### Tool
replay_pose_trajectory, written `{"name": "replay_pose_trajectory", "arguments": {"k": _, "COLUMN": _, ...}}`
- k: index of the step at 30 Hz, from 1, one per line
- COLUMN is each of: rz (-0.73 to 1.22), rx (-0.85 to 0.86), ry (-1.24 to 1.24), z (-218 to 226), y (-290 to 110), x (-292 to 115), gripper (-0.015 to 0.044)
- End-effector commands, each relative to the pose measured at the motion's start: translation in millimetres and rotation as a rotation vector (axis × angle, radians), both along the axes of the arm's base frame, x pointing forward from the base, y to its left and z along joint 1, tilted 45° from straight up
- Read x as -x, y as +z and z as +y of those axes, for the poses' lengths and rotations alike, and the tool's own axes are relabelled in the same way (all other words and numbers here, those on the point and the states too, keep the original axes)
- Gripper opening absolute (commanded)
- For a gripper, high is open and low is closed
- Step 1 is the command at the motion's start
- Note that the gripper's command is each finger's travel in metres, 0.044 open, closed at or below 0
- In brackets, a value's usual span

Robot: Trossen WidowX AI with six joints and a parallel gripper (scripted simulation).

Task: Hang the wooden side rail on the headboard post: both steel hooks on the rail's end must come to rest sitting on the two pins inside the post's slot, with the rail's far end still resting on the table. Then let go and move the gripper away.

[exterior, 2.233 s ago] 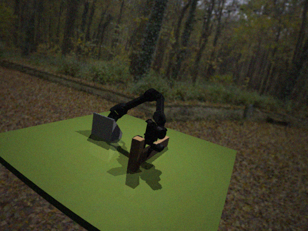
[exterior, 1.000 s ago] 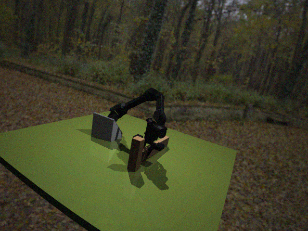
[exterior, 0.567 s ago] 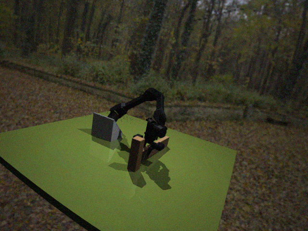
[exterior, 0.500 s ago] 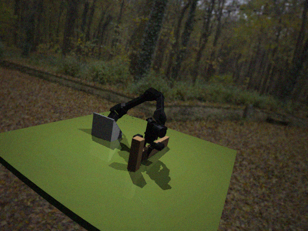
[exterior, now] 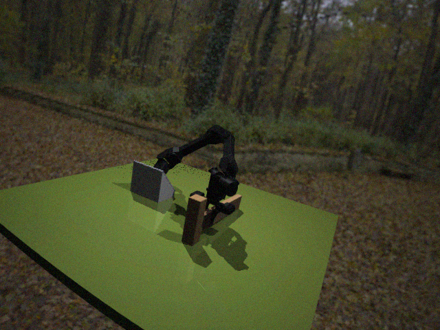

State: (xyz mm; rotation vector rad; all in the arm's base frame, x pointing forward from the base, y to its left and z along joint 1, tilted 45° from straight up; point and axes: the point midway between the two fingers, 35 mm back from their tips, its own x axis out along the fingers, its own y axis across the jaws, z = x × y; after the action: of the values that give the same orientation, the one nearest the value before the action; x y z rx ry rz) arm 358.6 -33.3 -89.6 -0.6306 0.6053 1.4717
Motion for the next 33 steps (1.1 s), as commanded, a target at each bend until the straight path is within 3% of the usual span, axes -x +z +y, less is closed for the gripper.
{"name": "replay_pose_trajectory", "arguments": {"k": 1, "rz": -0.014, "rx": 0.004, "ry": -0.01, "z": -7.0, "y": 4.1, "x": -2.5, "gripper": 0.0}}
{"name": "replay_pose_trajectory", "arguments": {"k": 33, "rz": -0.014, "rx": 0.004, "ry": -0.01, "z": -10.8, "y": 7.9, "x": -2.3, "gripper": 0.0}}
